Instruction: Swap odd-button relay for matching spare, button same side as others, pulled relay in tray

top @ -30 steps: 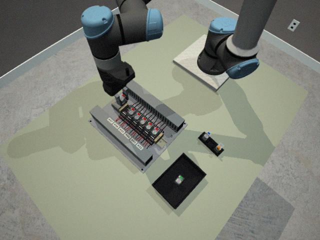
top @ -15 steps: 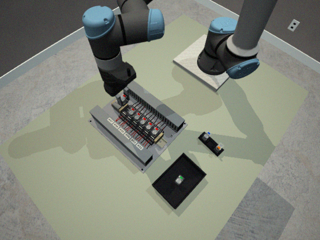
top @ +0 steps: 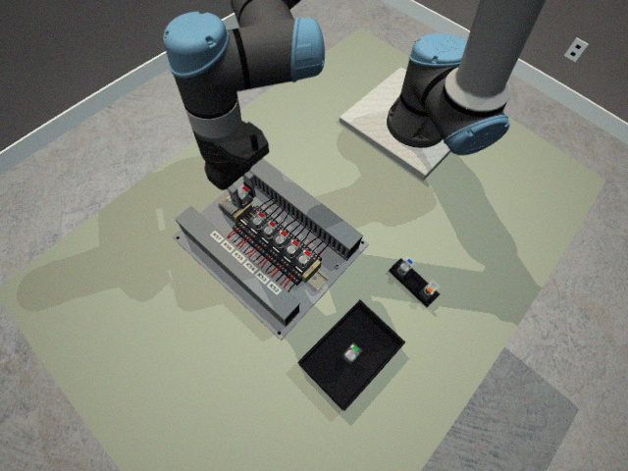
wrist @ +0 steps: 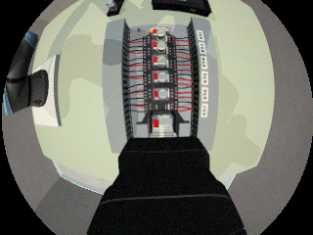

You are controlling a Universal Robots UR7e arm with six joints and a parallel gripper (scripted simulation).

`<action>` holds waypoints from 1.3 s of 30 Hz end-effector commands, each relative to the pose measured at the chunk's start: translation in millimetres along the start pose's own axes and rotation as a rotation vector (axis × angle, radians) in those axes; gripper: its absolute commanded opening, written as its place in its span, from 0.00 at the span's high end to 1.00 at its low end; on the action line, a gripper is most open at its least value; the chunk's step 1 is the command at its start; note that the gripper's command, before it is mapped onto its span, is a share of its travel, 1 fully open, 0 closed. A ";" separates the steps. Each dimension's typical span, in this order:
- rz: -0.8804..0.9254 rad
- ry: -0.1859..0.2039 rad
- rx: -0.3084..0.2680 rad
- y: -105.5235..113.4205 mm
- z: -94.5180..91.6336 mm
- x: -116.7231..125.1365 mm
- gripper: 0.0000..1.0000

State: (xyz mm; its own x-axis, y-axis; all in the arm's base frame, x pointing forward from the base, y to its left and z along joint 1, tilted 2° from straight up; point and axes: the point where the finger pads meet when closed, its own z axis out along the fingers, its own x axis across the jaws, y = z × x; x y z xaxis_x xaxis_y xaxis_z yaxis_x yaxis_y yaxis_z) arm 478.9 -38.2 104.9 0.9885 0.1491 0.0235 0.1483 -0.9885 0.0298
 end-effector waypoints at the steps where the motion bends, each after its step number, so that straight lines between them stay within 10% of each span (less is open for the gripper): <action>1: 0.000 0.001 -0.001 0.0 4.3 0.3 1.00; 39: 0.000 0.001 -0.001 -1.6 35.2 -0.3 1.00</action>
State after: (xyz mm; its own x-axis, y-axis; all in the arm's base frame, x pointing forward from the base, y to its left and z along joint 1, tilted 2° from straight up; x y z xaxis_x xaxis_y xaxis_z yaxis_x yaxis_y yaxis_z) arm 479.2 -37.7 76.0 0.9885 0.1491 0.0242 0.1483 -0.9885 0.0303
